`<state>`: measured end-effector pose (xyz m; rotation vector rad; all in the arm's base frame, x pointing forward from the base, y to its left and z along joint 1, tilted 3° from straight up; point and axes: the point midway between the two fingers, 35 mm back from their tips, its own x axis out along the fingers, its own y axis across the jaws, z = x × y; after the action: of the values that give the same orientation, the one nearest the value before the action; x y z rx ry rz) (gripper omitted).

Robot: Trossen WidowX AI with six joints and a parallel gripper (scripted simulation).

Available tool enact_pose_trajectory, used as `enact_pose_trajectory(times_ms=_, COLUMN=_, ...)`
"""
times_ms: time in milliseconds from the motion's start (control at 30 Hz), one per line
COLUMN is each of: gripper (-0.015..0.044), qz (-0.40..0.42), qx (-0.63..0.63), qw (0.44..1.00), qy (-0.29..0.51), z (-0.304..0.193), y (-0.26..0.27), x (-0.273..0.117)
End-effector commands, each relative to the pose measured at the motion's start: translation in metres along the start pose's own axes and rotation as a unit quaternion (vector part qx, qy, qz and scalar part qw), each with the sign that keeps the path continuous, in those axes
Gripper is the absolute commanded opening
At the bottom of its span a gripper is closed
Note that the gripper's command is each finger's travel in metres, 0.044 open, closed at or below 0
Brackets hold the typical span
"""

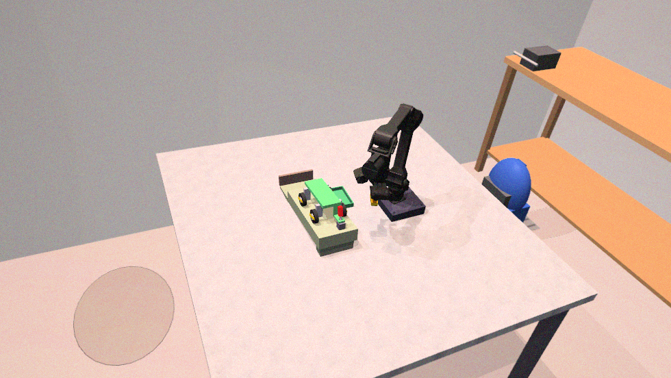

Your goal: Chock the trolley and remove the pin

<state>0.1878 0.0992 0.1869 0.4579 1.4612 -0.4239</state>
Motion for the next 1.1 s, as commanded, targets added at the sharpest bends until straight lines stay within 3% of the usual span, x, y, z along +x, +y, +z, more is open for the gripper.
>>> enact_pose_trajectory(times_ms=0, gripper=0.0000, qz=0.002, qx=0.054, qw=0.999, qy=0.002, z=-0.0005, y=0.0004, x=0.0000)
enact_pose_trajectory(times_ms=467, gripper=0.0000, qz=0.002, qx=0.289, qw=0.957, qy=0.001, z=-0.0006, y=0.0003, x=0.0000)
enact_pose_trajectory(times_ms=1067, gripper=0.0000, qz=0.003, qx=0.549, qw=0.836, qy=0.002, z=-0.0007, y=0.0003, x=0.0001)
